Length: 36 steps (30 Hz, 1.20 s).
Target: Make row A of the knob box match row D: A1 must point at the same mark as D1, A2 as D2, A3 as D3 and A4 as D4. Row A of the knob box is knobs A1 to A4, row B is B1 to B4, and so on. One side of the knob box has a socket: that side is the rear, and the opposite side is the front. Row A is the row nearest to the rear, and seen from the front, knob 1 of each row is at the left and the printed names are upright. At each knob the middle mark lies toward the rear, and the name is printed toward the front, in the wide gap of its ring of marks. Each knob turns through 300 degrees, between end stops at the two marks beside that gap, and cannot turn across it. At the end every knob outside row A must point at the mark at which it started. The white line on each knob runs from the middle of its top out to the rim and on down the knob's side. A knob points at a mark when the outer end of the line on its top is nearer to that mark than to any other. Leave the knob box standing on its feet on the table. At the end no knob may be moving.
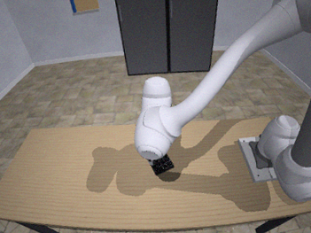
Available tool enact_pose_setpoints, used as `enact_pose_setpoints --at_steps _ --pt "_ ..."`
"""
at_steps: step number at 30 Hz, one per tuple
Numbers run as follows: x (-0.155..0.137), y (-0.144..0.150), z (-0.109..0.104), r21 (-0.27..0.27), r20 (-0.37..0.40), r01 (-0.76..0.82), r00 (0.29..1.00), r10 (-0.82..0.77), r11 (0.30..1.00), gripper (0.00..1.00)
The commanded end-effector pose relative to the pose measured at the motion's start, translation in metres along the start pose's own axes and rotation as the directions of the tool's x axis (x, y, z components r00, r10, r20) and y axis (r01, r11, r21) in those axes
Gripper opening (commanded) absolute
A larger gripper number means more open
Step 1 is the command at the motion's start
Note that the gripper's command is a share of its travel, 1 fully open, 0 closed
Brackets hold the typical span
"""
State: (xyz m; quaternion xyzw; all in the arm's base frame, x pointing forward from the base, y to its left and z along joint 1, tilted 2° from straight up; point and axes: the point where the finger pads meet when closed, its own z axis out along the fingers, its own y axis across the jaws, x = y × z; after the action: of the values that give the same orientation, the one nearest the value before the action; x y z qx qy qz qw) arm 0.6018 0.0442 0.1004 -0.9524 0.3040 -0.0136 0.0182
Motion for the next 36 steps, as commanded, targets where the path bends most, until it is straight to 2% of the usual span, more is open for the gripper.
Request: enact_pose_setpoints --at_steps 1,8,17,18,36 --pt "0.004 -0.013 -0.002 -0.016 -0.004 -0.155 0.988 0.155 0.988 1.0" --pt "0.009 -0.032 -0.004 -0.014 -0.008 -0.387 0.922 0.387 0.922 1.0" --pt "0.01 -0.039 -0.004 -0.013 -0.009 -0.464 0.886 0.464 0.886 1.0" --pt "0.01 -0.039 -0.004 -0.013 -0.009 -0.464 0.886 0.464 0.886 0.12" --pt "0.01 -0.039 -0.004 -0.013 -0.009 -0.464 0.886 0.464 0.886 0.12"
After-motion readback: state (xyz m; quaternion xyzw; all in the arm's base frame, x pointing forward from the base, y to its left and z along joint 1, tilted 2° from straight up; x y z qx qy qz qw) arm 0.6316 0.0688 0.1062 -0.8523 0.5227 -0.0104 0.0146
